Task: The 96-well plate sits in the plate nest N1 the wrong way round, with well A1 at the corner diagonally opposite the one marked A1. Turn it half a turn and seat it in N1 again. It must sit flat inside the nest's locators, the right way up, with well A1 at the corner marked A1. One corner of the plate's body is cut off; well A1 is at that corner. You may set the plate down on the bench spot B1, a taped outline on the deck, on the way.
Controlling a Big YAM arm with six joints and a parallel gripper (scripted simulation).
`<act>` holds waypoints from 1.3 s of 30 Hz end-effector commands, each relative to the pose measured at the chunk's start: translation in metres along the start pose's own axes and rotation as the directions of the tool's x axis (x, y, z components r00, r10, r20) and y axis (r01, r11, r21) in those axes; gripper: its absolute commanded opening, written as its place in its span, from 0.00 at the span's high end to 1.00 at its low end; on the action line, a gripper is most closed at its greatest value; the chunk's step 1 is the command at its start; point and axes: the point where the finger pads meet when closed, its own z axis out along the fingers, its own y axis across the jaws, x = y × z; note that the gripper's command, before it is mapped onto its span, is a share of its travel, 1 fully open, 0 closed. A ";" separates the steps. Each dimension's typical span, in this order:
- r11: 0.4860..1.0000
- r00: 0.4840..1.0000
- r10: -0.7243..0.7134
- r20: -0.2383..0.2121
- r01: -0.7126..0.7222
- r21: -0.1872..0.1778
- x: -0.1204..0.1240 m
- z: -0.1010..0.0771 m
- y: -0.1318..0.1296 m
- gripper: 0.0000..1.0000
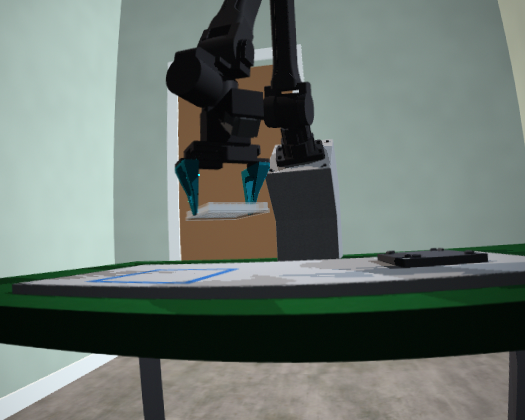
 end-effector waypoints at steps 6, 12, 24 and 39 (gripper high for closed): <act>1.000 1.000 -0.015 -0.004 0.015 0.012 0.007 -0.001 -0.038 1.00; 1.000 1.000 -0.015 -0.004 0.015 0.013 0.015 -0.001 -0.054 1.00; 1.000 1.000 -0.015 -0.005 0.015 0.015 0.031 -0.001 -0.088 1.00; 1.000 1.000 -0.028 -0.001 0.028 -0.002 0.028 0.001 -0.077 1.00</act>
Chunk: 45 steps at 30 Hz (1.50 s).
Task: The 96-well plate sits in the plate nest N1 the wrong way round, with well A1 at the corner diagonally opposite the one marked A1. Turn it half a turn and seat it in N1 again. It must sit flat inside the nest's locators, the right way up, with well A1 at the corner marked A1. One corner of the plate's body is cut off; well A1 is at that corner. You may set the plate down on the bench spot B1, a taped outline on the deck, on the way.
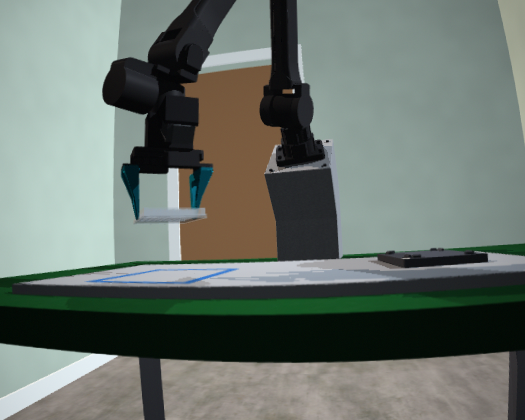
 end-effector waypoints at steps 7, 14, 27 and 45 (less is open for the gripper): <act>1.000 1.000 -0.019 0.008 0.019 -0.008 -0.007 -0.002 0.000 1.00; 1.000 1.000 -0.019 0.008 0.019 -0.008 -0.007 -0.002 0.000 1.00; 0.993 0.993 -0.121 0.009 0.121 -0.007 -0.007 -0.002 0.000 1.00; 0.846 0.846 -0.534 0.012 0.534 -0.004 -0.007 -0.002 0.000 1.00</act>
